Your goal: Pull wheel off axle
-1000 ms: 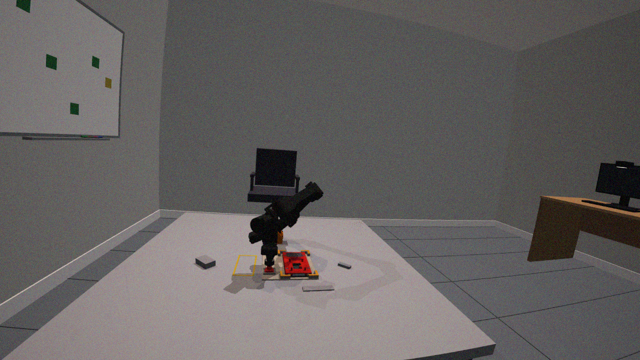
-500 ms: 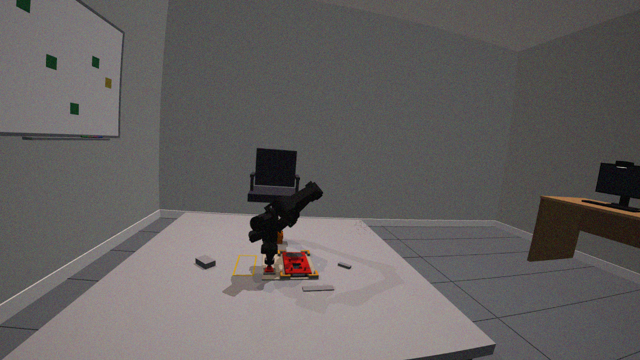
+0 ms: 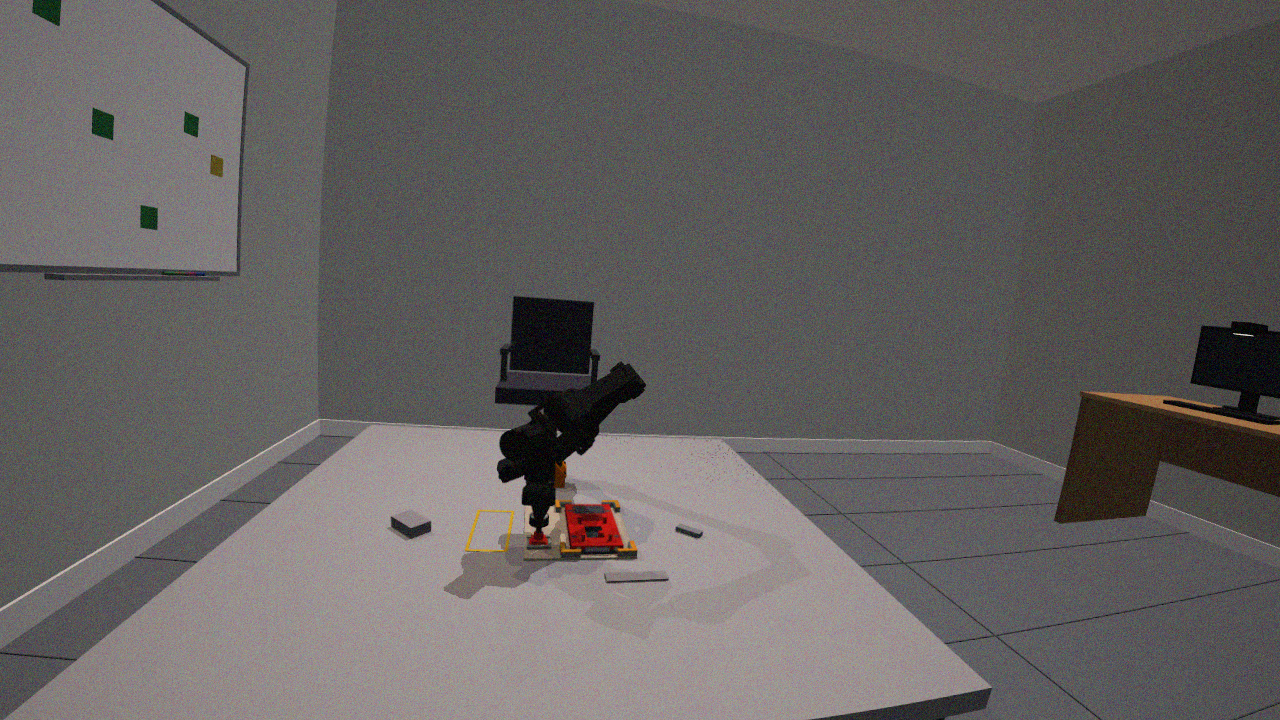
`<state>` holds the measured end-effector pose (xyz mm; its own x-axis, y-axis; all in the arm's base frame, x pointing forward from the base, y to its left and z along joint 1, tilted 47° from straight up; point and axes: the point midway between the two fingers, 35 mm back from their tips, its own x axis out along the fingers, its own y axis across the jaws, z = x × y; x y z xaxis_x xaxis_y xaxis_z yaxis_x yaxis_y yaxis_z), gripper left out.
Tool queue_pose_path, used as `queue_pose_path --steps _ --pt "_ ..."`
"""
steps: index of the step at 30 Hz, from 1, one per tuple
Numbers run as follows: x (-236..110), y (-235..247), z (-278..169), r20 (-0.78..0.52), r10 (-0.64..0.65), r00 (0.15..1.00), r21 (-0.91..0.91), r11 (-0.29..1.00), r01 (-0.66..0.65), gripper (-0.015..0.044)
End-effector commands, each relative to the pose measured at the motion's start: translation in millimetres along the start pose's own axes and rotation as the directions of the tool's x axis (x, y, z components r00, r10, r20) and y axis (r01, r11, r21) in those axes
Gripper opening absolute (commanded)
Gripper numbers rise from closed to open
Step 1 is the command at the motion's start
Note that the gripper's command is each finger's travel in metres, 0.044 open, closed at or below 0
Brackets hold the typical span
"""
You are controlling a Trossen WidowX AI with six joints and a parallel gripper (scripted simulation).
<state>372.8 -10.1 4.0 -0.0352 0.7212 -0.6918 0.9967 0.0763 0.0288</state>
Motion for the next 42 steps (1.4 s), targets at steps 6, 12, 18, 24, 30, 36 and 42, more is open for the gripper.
queue_pose_path --steps 6,12,18,24,30,36,42 --pt "-4.9 1.0 -0.1 0.003 0.001 1.0 -0.004 1.0 -0.001 0.0" --pt "-6.9 1.0 -0.1 0.003 0.001 1.0 -0.004 1.0 -0.001 0.0" --pt "-8.9 0.9 -0.1 0.002 0.001 1.0 -0.003 1.0 -0.001 0.0" --pt "-10.9 0.8 -0.2 0.002 0.001 1.0 -0.003 1.0 -0.001 0.0" --pt "-12.8 0.6 -0.2 0.001 0.001 1.0 -0.003 1.0 -0.001 0.0" --pt "-17.0 0.7 -0.1 0.002 0.0 1.0 -0.003 1.0 0.0 0.0" --pt "-36.5 0.2 0.0 0.002 0.0 1.0 -0.002 1.0 0.0 0.0"
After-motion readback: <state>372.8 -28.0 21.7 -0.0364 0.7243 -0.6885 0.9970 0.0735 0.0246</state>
